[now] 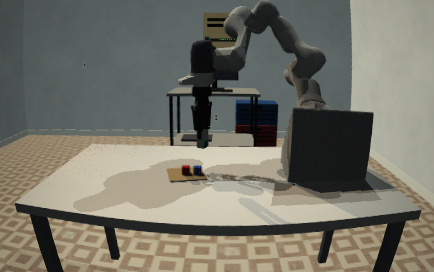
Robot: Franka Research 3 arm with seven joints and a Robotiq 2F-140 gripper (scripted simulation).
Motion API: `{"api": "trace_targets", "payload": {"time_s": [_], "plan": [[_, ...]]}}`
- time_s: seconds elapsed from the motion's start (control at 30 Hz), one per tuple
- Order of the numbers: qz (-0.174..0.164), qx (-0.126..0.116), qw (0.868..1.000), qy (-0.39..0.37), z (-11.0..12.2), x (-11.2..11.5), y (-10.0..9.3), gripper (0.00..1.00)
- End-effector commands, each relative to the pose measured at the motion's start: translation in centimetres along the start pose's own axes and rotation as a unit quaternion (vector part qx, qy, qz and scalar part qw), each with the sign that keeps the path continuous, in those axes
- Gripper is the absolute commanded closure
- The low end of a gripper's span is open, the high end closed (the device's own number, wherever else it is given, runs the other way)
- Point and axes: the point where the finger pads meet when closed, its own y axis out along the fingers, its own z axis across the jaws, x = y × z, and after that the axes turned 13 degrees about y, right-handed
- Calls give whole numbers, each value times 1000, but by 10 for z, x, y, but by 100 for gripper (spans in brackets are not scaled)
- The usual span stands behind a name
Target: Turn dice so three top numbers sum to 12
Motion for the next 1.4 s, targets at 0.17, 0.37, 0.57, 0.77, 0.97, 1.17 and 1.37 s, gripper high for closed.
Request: {"api": "trace_targets", "payload": {"time_s": [0.17, 0.37, 0.57, 0.77, 0.97, 1.17, 1.37], "plan": [[1, 3, 992, 125, -14, 4, 1, 84], [1, 3, 984, 178, -26, 5, 1, 84], [0, 4, 974, 229, -37, 7, 2, 84], [0, 4, 961, 276, -47, 9, 2, 84], [0, 5, 946, 323, -58, 11, 3, 84], [1, 5, 927, 376, -70, 14, 3, 84], [1, 5, 907, 422, -81, 17, 4, 84]]}}
